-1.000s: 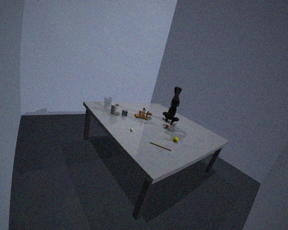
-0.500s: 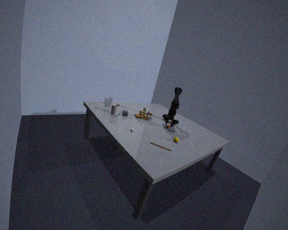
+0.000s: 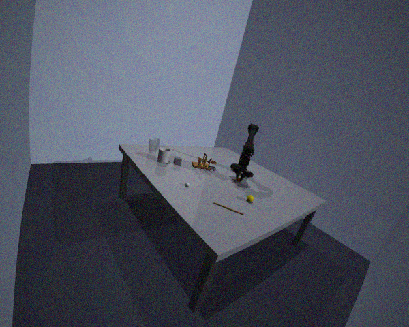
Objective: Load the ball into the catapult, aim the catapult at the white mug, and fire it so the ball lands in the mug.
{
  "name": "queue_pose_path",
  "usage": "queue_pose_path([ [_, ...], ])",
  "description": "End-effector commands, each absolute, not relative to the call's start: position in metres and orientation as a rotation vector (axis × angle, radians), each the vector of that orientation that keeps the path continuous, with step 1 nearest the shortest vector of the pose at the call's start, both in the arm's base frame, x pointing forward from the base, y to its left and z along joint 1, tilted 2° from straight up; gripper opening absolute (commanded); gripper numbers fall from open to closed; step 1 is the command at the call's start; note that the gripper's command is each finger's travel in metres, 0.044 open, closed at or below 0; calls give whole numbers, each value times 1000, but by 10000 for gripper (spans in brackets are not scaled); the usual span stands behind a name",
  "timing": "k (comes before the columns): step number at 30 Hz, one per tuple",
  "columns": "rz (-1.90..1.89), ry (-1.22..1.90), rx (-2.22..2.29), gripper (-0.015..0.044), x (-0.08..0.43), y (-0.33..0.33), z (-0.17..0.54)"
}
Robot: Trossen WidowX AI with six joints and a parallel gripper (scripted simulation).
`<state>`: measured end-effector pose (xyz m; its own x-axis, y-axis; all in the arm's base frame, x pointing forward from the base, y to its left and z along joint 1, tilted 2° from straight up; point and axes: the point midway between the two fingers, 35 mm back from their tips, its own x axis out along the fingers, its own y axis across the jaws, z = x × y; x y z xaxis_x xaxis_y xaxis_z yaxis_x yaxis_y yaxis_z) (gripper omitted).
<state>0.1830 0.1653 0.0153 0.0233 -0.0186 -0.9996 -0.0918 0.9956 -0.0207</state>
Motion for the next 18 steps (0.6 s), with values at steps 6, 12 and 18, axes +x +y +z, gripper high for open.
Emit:
queue_pose_path([
  [6, 54, 1548, -84, 17, 183, 166, 18],
  [12, 54, 1547, -83, 0, 188, 171, 49],
  [18, 54, 1547, -83, 0, 188, 173, 82],
])
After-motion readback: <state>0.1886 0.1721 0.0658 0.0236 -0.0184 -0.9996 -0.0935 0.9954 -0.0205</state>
